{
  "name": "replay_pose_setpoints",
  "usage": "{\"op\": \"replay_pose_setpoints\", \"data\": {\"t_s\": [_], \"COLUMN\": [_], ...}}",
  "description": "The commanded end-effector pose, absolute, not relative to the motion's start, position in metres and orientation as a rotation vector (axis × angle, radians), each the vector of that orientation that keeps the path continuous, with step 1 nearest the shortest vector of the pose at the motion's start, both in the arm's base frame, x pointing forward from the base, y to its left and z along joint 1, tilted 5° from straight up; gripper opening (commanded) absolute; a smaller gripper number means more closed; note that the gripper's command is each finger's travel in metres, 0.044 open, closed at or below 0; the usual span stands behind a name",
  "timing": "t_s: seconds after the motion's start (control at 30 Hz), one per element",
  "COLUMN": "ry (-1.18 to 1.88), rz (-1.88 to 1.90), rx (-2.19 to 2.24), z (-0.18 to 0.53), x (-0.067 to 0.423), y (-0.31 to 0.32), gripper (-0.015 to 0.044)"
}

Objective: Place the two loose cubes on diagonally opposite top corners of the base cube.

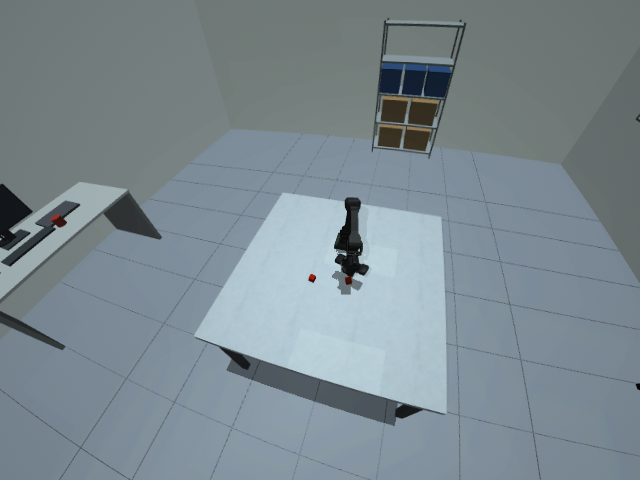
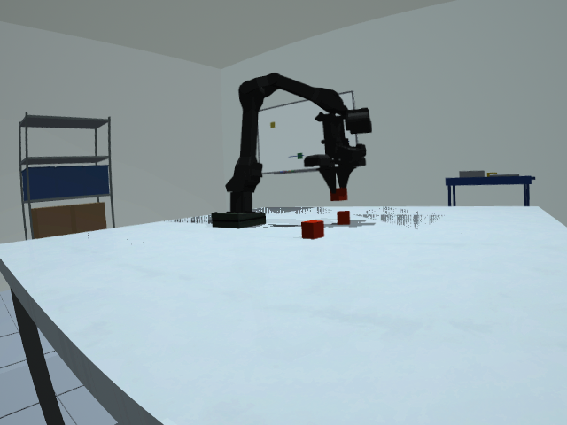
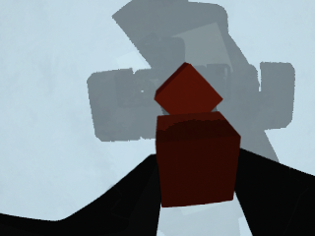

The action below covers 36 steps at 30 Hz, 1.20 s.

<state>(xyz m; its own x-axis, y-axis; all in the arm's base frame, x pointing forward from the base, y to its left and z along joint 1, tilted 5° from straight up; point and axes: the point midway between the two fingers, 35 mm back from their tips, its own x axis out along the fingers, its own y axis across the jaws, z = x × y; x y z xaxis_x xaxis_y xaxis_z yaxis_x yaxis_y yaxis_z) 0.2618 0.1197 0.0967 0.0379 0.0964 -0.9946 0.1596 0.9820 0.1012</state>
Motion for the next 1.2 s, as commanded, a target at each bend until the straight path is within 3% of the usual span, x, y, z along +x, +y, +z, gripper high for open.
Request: {"op": "replay_pose_setpoints", "data": {"t_s": [0.0, 1.17], "ry": [1.545, 1.545], "rz": [-0.059, -0.059], "rx": [0.202, 0.203], "z": [0.086, 0.069], "x": [0.26, 0.26], "y": [0.119, 0.121], "gripper": [0.0105, 0.0105]}}
